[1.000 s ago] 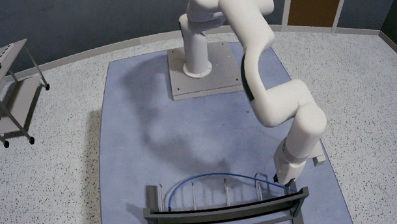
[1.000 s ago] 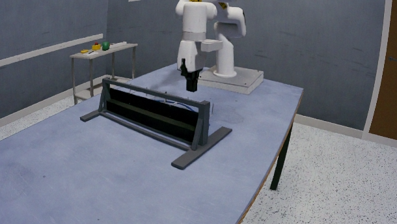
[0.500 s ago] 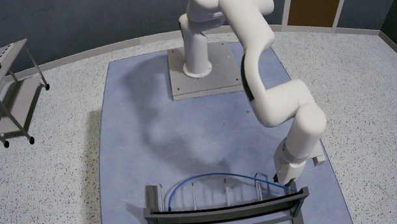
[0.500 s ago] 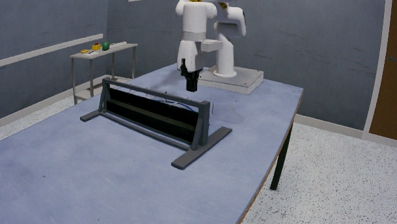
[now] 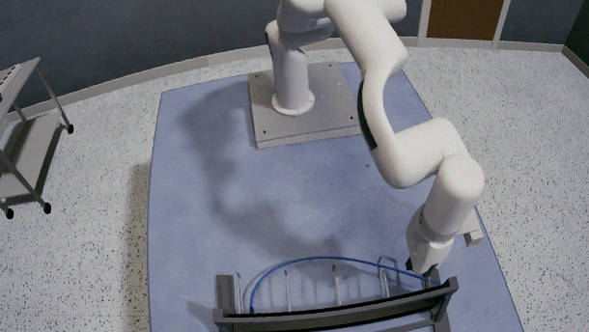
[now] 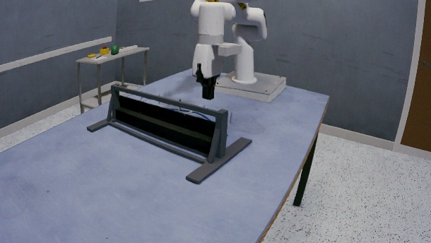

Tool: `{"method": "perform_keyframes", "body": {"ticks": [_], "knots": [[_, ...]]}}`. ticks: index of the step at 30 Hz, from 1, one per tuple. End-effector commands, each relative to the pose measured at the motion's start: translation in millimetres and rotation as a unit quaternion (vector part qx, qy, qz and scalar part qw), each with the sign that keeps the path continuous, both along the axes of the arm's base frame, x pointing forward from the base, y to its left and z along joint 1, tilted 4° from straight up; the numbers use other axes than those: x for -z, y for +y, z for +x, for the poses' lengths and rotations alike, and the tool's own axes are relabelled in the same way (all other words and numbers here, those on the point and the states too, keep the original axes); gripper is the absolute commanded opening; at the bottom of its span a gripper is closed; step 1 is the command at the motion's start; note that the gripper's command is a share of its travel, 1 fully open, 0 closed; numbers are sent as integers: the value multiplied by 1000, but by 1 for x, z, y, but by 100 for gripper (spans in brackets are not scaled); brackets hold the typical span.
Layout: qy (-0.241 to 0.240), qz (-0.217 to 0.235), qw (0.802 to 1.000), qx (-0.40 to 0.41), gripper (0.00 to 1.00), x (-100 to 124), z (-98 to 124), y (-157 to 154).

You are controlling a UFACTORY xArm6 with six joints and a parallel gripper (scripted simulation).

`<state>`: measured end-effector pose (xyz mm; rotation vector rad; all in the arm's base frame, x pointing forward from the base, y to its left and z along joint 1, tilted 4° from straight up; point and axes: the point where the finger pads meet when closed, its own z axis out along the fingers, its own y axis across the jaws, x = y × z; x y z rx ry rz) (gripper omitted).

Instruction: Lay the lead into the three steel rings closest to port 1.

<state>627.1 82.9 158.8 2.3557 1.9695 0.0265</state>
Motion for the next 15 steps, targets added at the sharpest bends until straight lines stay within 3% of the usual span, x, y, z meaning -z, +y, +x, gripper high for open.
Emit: {"method": "perform_keyframes", "body": {"ticks": [1,4,6,9,15], "knots": [[-3,0,1000,0,0,-3,1,0],[-3,0,1000,-1,0,-4,-3,-11],[-2,0,1000,-3,0,-6,-16,-40],[-2,0,1000,-3,0,-6,-17,-42],[-2,0,1000,-7,0,-8,-39,-82]]}}
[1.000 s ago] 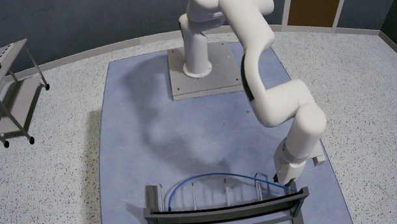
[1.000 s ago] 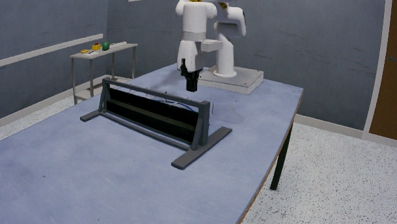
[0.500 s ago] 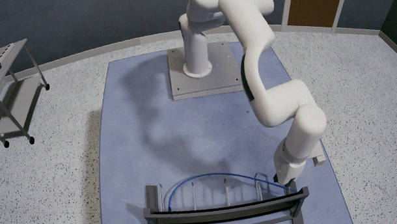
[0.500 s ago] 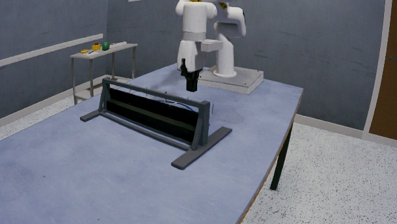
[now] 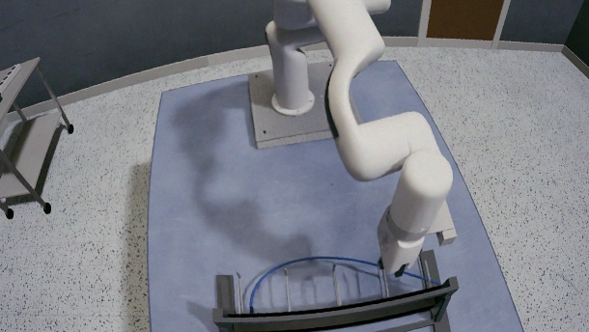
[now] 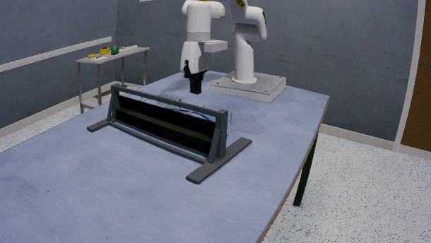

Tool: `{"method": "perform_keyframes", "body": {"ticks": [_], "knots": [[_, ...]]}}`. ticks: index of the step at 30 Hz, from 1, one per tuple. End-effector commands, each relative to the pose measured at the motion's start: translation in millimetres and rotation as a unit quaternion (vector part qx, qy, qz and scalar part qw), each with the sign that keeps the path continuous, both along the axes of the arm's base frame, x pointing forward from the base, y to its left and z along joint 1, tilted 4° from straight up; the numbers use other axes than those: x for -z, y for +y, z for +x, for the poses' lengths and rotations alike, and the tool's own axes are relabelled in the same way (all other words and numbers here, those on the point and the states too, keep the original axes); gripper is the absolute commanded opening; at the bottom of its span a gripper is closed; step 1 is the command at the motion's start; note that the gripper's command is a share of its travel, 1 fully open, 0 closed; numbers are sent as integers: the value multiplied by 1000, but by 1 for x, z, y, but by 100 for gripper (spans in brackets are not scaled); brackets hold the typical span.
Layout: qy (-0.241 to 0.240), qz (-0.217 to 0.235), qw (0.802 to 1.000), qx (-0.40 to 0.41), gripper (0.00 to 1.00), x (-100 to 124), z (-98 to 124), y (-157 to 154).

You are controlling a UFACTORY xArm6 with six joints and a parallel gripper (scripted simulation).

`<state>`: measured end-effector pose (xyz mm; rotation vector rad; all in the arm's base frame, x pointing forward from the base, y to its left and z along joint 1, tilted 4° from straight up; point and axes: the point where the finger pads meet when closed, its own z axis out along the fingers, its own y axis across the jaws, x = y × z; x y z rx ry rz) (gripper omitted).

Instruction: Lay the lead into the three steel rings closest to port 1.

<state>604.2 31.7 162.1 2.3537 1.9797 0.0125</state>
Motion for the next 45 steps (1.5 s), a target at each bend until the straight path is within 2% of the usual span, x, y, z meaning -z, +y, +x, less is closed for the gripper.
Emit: {"method": "perform_keyframes", "body": {"ticks": [1,9,11,12,24,28,29,45], "knots": [[-7,2,1000,-4,0,-5,-20,-36],[-7,2,1000,-7,0,-5,-50,-75],[-7,2,1000,-7,0,-5,-50,-75],[-7,1,1000,-9,0,-4,-63,-88],[-7,1,1000,-13,0,1,-117,-135],[-7,1,1000,-13,0,2,-119,-136],[-7,1,1000,-13,33,2,-119,-136],[-7,1,1000,-13,33,2,-119,-136]]}}
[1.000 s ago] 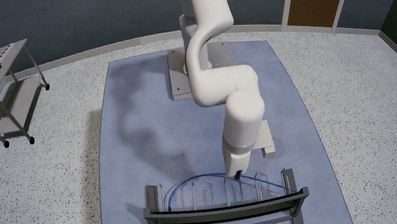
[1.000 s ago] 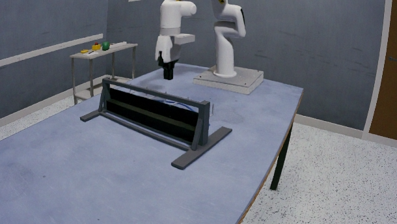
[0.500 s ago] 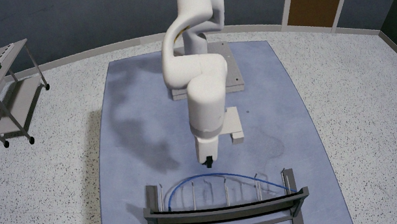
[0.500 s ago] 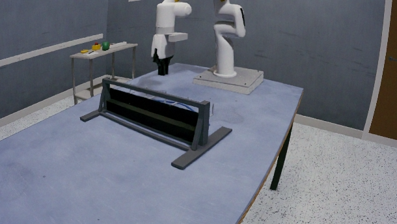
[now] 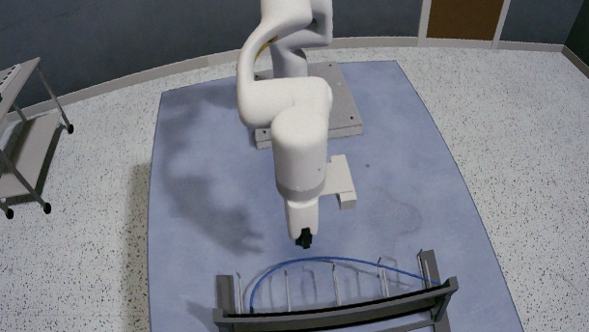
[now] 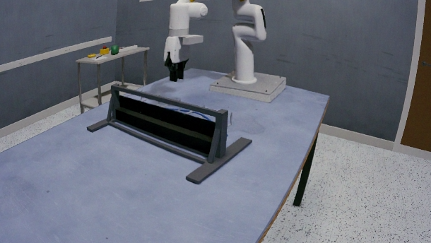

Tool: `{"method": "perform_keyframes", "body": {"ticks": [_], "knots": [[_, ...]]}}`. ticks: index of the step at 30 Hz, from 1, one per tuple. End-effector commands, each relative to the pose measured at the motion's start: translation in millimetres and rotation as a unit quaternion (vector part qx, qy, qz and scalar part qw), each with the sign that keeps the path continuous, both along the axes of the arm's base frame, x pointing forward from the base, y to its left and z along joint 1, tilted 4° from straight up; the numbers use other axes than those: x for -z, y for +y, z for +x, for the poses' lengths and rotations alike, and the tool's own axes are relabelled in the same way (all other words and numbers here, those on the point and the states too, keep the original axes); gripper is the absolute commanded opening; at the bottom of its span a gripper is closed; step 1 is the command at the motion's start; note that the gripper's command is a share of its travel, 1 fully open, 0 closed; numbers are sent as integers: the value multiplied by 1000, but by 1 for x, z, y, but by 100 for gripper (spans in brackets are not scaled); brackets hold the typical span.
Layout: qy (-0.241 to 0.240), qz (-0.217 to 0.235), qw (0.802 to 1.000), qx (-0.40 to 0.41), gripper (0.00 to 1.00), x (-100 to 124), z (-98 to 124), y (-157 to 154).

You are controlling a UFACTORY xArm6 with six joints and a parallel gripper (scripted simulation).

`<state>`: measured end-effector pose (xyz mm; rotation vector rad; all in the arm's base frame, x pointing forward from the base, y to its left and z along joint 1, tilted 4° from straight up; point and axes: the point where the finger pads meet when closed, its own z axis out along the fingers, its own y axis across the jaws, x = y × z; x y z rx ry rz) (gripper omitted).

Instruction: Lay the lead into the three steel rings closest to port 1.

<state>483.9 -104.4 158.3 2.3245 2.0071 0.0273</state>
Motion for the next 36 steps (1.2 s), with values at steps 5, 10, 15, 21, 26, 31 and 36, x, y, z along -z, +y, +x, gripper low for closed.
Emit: {"method": "perform_keyframes", "body": {"ticks": [5,10,15,21,26,31,36], "knots": [[-2,0,1000,0,33,-2,1,0],[-2,0,1000,0,33,-2,1,0],[-2,0,1000,0,33,-2,1,0],[-2,0,1000,0,33,-2,1,0],[-2,0,1000,0,33,1,1,0],[-2,0,1000,0,33,7,2,-1],[-2,0,1000,0,33,13,2,-1]]}}
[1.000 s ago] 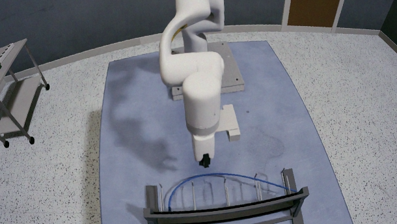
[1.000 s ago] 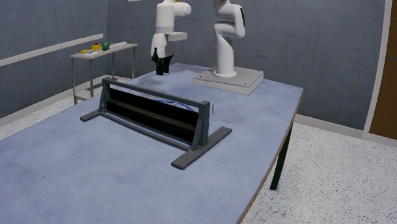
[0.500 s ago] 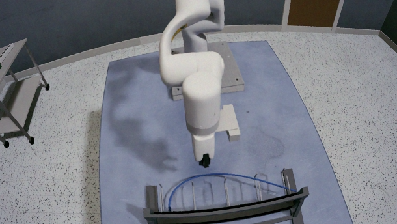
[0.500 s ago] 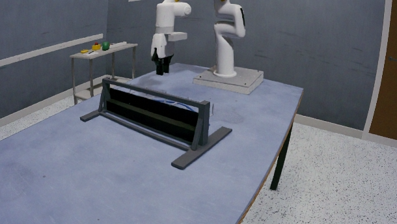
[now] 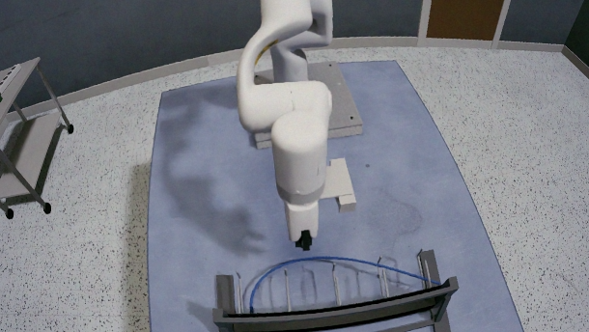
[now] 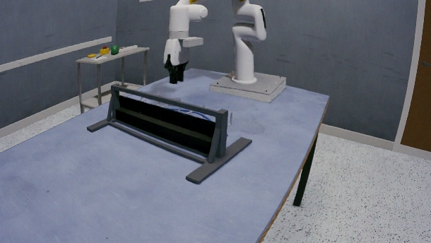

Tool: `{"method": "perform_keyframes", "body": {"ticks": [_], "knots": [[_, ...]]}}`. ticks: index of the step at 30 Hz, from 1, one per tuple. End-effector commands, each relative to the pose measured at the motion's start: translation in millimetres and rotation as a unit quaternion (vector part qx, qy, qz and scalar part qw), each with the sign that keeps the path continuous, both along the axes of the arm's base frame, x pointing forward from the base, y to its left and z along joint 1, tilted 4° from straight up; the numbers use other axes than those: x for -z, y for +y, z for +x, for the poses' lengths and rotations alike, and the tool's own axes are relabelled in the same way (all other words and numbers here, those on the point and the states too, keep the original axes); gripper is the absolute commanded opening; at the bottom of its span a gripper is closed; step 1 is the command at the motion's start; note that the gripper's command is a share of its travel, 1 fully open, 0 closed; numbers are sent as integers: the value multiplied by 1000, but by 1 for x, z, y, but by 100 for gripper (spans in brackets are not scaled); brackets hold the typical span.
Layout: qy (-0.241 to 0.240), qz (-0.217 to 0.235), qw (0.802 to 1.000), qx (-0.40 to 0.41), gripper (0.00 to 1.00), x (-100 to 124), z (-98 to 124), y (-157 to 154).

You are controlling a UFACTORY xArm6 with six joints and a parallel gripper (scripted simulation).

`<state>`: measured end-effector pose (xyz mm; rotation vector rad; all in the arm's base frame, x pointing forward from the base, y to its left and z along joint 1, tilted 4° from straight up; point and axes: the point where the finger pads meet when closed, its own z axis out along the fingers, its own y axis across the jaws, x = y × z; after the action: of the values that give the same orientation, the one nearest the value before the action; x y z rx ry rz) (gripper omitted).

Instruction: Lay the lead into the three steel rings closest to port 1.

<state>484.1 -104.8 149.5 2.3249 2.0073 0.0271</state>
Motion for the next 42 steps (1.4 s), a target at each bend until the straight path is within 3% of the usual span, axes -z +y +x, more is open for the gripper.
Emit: {"method": "perform_keyframes", "body": {"ticks": [1,29,42], "knots": [[-3,-1,1000,0,33,6,2,-1],[-3,-1,1000,0,33,84,7,-4],[-3,-1,1000,0,33,98,8,-5]]}}
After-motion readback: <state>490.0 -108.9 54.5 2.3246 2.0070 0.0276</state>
